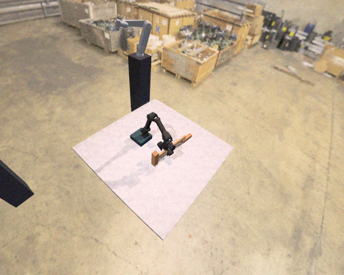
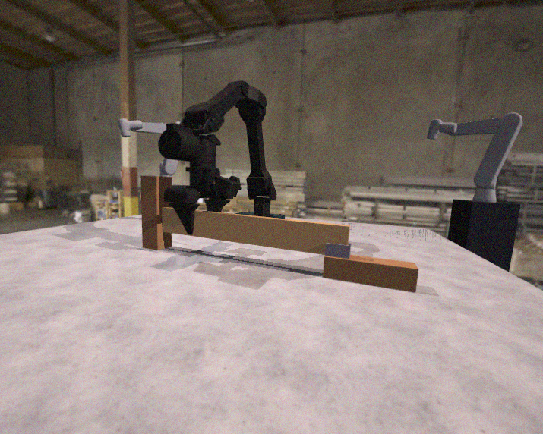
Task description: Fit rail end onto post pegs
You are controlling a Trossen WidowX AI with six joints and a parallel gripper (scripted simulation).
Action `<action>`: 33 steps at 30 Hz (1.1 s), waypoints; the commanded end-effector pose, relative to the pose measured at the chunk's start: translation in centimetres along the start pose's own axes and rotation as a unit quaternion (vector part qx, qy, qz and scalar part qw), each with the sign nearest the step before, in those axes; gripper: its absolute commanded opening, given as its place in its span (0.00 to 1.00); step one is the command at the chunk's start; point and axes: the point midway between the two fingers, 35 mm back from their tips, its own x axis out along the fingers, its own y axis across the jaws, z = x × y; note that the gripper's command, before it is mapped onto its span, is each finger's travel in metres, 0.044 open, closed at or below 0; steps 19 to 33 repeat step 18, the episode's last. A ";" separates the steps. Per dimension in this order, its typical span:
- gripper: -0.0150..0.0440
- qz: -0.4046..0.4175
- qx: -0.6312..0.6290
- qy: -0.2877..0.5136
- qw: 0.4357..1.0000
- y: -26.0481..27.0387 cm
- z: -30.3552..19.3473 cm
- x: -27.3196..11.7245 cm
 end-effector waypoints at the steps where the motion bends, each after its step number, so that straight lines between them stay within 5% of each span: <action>1: 1.00 -0.001 -0.001 0.000 1.000 -0.1 1.5 -1.4; 33: 1.00 -0.001 -0.001 -0.001 1.000 0.0 3.0 -2.9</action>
